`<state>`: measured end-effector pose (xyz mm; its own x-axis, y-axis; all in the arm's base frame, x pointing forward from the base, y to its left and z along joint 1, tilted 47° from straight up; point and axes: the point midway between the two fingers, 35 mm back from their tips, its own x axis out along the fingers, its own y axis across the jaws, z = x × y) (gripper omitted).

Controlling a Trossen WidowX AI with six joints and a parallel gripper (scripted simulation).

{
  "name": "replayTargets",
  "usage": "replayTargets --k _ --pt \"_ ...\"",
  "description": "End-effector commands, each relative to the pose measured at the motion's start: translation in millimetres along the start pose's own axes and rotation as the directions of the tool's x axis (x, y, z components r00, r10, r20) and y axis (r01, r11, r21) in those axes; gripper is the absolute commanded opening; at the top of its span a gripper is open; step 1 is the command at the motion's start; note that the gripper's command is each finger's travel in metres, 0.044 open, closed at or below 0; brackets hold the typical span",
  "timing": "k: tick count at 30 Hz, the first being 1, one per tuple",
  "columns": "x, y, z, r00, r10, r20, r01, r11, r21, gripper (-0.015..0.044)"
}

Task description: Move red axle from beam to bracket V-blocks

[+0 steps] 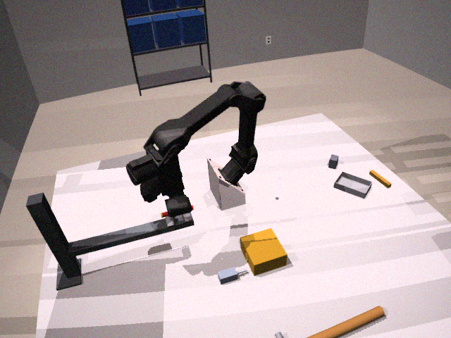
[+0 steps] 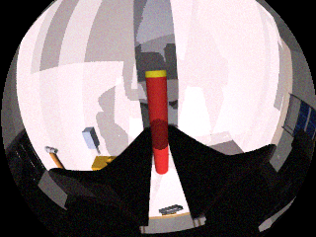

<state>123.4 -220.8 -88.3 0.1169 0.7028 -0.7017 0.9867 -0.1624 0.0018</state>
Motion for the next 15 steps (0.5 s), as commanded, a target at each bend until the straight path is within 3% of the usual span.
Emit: replayTargets --k 1,15 --pt "3.2 -2.5 1.2 1.000 -0.007 -0.001 0.007 1.000 -0.005 0.0000" --pt "19.4 -2.8 0.9 1.000 -0.006 -0.001 0.006 1.000 -0.008 0.0000"
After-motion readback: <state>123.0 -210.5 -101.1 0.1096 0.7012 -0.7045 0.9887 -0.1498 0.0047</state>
